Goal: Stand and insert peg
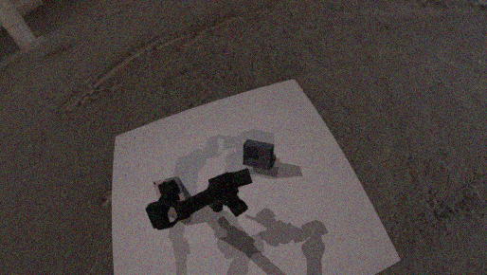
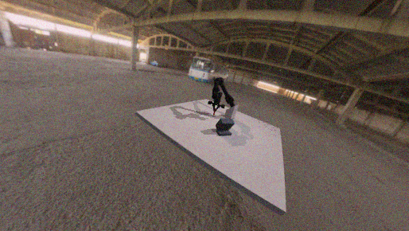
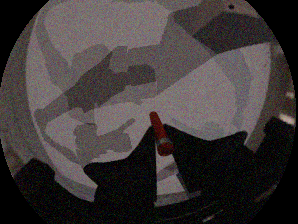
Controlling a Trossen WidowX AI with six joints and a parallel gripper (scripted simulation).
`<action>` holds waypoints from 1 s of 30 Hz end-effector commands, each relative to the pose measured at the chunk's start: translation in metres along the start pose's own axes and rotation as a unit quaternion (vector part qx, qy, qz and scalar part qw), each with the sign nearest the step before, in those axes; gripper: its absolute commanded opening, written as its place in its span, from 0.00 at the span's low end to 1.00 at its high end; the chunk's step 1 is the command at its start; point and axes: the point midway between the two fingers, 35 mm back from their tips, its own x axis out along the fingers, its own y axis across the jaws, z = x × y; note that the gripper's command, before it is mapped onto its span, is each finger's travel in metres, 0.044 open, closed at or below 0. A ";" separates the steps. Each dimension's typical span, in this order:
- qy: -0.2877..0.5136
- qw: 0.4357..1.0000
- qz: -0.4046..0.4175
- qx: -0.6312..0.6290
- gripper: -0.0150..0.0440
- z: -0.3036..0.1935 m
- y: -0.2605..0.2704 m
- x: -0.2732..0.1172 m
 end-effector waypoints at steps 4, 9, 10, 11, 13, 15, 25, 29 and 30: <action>0.000 1.000 0.001 0.001 0.25 -0.001 0.000 -0.026; 0.002 1.000 -0.003 0.004 0.25 -0.001 -0.002 -0.030; 0.003 1.000 -0.006 0.006 0.25 -0.002 -0.003 -0.030; 0.005 1.000 -0.010 0.008 0.25 -0.002 -0.003 -0.029; 0.010 1.000 -0.019 0.013 0.25 -0.004 -0.006 -0.028; 0.014 0.999 -0.028 0.018 0.25 -0.005 -0.008 -0.027; 0.039 0.996 -0.074 0.044 0.25 -0.014 -0.019 -0.021; 0.050 0.993 -0.092 0.054 0.25 -0.018 -0.022 -0.020; 0.053 0.992 -0.096 0.056 0.25 -0.019 -0.023 -0.019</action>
